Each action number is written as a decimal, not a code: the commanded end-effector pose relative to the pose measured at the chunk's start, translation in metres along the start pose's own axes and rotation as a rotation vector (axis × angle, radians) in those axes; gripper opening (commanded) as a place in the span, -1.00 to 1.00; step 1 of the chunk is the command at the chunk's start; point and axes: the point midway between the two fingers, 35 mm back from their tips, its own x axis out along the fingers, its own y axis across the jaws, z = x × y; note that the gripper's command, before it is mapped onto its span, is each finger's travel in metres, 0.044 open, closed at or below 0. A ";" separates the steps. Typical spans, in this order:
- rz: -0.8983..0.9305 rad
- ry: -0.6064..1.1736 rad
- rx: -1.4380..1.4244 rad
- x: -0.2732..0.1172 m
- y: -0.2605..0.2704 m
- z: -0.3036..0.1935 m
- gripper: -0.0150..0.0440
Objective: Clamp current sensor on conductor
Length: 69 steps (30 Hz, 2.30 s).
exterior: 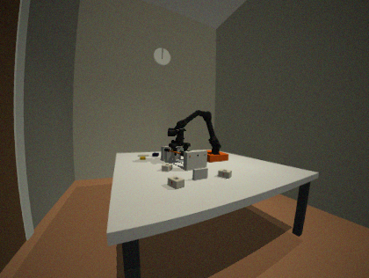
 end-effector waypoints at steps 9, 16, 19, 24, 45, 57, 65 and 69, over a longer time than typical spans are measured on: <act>-0.006 0.003 0.004 -0.016 0.000 0.000 -0.49; -0.010 0.003 0.003 -0.014 -0.001 0.000 -0.49; -0.010 0.003 0.003 -0.014 -0.001 0.000 -0.49; -0.010 0.003 0.003 -0.014 -0.001 0.000 -0.49; -0.009 0.003 0.003 -0.015 0.000 0.000 0.73; -0.009 0.003 0.003 -0.015 0.000 0.000 -0.18; -0.009 0.003 0.003 -0.015 0.000 0.000 -0.36; -0.008 0.003 0.004 -0.017 0.000 0.000 -0.49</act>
